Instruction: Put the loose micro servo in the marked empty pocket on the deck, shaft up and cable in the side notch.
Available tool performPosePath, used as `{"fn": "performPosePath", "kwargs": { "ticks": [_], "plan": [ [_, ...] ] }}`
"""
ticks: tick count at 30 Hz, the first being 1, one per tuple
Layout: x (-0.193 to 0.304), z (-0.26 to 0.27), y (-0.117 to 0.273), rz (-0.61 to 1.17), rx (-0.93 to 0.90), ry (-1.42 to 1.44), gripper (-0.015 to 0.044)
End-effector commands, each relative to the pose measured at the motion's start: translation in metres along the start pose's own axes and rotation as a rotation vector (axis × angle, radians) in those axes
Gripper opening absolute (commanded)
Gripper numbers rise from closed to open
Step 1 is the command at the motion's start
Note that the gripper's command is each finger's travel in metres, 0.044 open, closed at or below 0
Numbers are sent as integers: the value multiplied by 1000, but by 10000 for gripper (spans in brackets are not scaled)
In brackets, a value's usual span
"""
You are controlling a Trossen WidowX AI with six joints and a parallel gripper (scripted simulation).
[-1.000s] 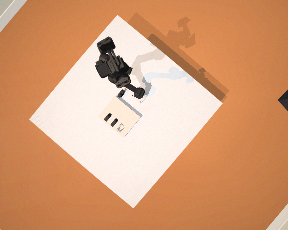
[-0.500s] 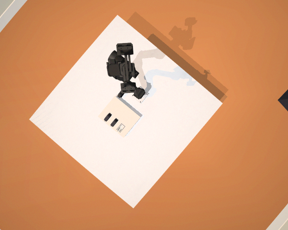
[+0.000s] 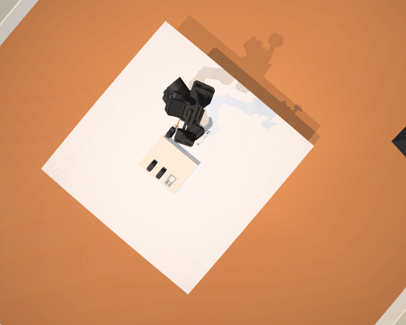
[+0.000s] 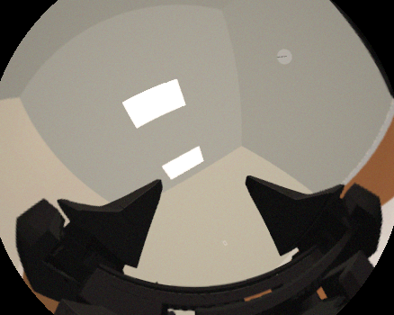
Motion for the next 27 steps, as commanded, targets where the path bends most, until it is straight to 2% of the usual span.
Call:
{"fn": "performPosePath", "kwargs": {
  "ticks": [1, 14, 27],
  "plan": [
    [16, -20, -2, 36, 57, 122, 440],
    [36, -91, 3, 130, 268, 509, 440],
    [27, -162, 21, 208, 503, 826, 440]
  ]
}}
Point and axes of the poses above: the point midway between the two fingers, 35 mm back from their tips, its own y axis back along the fingers, its own z axis across the jaws, x = y × z, the point moved 1 cm from there along y, back along the fingers, and after that the axes turned 9 degrees about -y, right-handed, at the moved point
